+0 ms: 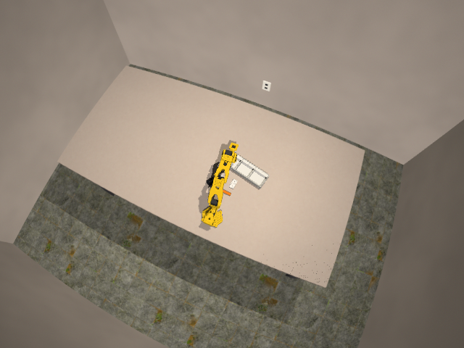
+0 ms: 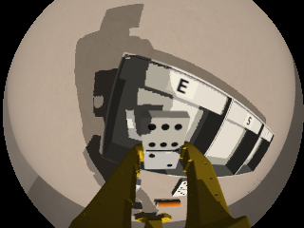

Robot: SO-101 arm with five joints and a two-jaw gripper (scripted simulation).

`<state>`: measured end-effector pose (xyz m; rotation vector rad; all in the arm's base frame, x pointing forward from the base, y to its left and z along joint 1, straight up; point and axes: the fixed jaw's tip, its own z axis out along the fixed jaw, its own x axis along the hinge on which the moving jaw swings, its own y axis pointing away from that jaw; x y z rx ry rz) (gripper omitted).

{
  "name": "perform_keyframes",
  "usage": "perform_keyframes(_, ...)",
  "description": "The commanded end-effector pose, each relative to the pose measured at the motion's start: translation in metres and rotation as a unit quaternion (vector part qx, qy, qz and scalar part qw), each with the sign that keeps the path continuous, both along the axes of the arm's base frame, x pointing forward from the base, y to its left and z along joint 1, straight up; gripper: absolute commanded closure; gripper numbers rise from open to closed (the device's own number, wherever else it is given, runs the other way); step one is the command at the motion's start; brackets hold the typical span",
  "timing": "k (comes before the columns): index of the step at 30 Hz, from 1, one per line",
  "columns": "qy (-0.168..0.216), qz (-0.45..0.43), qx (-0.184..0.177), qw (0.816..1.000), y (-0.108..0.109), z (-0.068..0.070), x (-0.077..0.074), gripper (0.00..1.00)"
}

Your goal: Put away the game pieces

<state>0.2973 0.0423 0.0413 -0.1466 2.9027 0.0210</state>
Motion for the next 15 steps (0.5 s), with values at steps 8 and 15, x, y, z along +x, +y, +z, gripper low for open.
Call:
perform_keyframes(8,-0.045,-0.001,0.007,0.999,0.003,0.0158,0.0077,1.0)
perform_keyframes(15,-0.045,-0.001,0.007,0.999,0.003,0.015,0.0077,1.0)
